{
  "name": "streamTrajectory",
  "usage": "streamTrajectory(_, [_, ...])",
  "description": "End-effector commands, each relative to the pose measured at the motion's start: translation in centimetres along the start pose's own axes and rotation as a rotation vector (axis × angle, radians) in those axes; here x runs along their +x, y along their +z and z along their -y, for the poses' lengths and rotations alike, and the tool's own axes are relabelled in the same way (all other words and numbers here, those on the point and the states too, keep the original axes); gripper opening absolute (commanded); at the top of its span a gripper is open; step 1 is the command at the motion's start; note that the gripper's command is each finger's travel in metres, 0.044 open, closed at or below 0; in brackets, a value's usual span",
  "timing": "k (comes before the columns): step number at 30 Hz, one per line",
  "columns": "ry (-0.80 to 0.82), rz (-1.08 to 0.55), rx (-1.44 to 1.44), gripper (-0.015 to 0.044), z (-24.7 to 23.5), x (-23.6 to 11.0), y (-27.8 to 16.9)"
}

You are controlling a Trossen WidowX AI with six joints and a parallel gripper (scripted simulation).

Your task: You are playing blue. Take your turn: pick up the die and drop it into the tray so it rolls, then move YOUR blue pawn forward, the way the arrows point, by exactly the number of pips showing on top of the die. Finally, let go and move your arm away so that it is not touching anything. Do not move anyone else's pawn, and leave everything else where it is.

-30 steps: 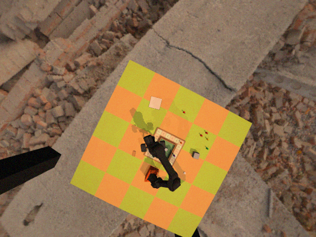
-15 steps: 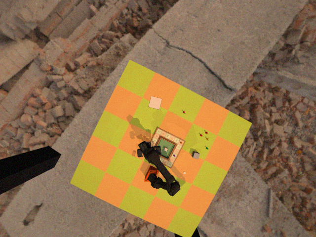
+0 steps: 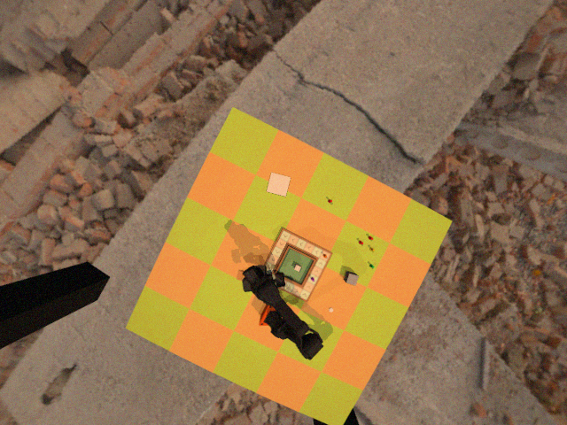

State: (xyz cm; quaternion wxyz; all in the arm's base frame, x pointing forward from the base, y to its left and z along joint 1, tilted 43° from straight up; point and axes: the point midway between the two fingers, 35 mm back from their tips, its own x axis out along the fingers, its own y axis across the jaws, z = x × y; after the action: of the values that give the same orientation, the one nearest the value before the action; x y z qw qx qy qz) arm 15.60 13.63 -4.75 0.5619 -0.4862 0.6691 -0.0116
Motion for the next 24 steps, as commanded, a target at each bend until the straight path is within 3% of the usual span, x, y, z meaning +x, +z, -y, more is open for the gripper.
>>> streamTrajectory(1, [0.002,-0.001,0.009,0.0000,-0.4,0.6,-1.1])
streamTrajectory(12, [0.000,-0.001,0.009,0.0000,-0.4,4.0,-1.1])
streamTrajectory(24, [0.000,-0.001,0.009,0.0000,-0.4,5.0,-1.1])
